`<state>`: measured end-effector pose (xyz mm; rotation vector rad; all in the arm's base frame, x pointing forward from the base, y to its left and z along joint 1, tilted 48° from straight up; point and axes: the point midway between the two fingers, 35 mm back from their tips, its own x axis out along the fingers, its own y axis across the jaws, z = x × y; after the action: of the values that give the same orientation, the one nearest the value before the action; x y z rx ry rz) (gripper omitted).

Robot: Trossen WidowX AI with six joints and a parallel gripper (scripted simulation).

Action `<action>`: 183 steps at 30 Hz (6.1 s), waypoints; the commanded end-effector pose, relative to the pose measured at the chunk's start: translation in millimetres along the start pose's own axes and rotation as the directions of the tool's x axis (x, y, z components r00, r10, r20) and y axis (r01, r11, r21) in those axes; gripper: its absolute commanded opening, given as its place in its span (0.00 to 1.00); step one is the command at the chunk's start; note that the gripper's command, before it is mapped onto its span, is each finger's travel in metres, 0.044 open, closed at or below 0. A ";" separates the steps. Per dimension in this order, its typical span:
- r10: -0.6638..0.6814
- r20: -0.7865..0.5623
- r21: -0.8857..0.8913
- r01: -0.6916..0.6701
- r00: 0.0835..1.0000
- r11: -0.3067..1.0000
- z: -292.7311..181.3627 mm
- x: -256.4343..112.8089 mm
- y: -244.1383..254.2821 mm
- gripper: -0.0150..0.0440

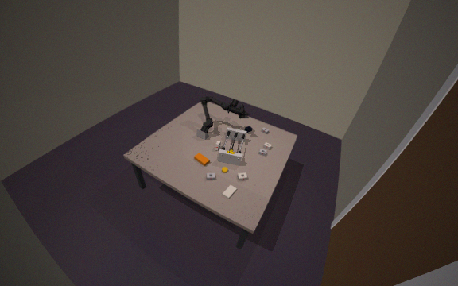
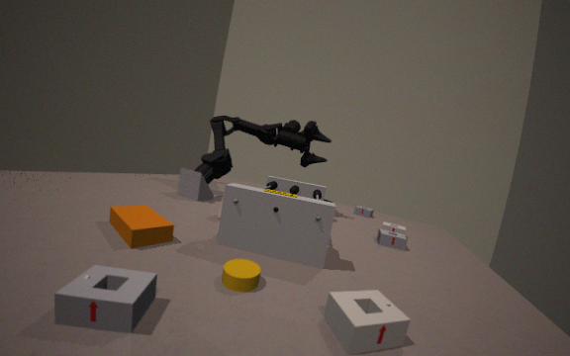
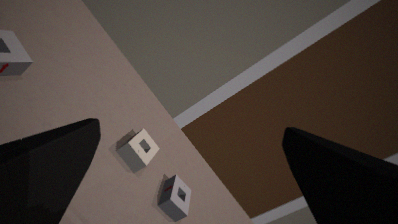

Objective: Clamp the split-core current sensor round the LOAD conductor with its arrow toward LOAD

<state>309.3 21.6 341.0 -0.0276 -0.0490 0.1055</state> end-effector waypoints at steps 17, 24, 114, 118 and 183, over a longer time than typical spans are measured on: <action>-0.079 -0.563 0.057 0.134 0.823 0.989 -130.3 60.8 -106.8 1.00; 0.065 -0.787 0.241 0.208 0.614 0.948 -209.4 53.8 -168.6 1.00; 0.737 -0.663 0.742 -0.017 0.128 0.670 -350.3 -143.0 -98.5 1.00; 0.738 -0.663 0.742 -0.018 0.128 0.670 -354.2 -142.6 -93.4 1.00; 0.724 -0.664 0.739 0.307 0.187 0.599 -285.7 -128.4 -169.7 0.25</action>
<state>204.5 -165.5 52.5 0.7792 1.4077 0.5099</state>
